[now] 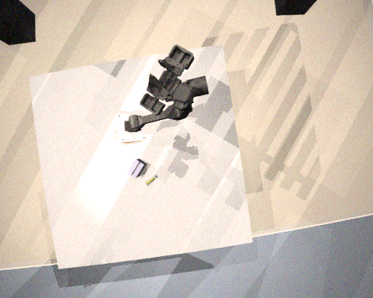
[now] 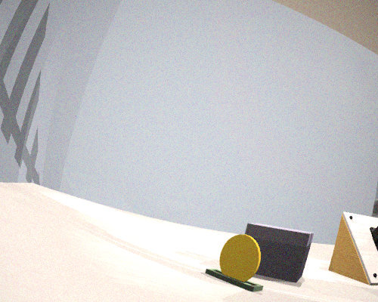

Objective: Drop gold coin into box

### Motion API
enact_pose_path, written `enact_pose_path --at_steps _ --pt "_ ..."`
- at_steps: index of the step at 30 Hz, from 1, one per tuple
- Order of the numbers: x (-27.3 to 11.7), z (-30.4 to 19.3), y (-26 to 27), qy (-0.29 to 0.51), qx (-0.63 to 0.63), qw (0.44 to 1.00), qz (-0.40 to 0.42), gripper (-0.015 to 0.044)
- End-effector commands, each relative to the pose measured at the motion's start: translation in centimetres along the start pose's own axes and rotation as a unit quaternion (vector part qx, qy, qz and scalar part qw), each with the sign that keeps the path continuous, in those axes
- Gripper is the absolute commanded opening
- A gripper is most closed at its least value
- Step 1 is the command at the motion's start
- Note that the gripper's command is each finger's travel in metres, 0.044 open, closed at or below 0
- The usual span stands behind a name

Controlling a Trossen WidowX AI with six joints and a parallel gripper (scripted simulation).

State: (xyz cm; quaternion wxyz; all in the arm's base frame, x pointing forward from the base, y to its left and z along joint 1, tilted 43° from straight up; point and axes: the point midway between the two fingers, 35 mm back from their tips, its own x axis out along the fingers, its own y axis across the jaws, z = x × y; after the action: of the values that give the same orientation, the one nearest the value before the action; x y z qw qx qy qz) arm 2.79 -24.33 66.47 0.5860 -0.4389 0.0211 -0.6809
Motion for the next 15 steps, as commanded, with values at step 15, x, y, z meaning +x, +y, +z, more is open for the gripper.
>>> enact_pose_path --at_steps 15 --pt "-1.8 -3.1 27.6 0.12 0.227 0.877 0.406 0.0161"
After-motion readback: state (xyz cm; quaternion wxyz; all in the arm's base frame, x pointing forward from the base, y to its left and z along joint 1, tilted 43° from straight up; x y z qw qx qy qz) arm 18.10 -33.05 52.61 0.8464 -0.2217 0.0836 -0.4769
